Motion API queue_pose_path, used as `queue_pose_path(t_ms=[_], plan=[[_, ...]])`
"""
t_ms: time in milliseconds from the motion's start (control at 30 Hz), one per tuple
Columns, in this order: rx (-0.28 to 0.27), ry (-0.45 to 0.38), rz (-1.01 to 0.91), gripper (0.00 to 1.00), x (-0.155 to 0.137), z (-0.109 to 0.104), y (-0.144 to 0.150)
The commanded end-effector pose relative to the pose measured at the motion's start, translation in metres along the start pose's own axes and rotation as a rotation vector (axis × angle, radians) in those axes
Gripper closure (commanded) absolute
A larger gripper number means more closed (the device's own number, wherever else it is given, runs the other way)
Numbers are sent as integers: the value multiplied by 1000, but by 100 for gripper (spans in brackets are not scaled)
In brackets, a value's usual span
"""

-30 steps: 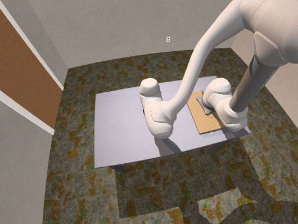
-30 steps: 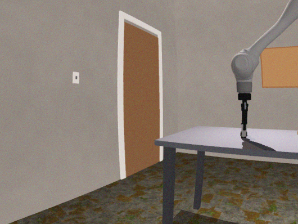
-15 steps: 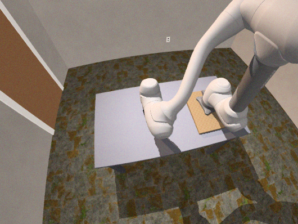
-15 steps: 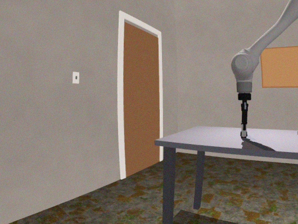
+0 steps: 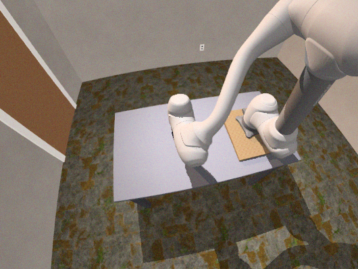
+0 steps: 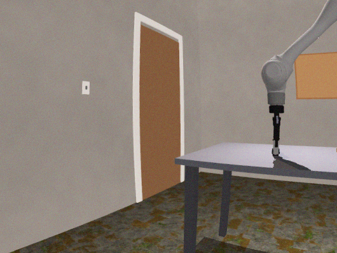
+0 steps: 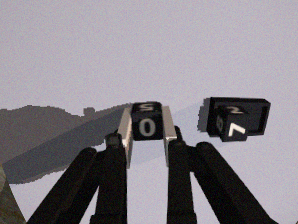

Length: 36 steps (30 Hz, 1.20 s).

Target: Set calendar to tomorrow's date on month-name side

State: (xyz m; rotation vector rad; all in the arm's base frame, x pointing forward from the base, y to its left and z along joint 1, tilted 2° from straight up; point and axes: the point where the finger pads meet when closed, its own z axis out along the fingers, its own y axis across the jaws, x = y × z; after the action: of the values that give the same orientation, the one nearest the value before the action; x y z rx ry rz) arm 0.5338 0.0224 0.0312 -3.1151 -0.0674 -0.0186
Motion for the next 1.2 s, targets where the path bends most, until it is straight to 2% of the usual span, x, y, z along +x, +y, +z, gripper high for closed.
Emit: queue_pose_path(t_ms=[0, 1167], plan=[[0, 0, 0, 84, 0, 0, 0], [0, 0, 0, 84, 0, 4, 0]])
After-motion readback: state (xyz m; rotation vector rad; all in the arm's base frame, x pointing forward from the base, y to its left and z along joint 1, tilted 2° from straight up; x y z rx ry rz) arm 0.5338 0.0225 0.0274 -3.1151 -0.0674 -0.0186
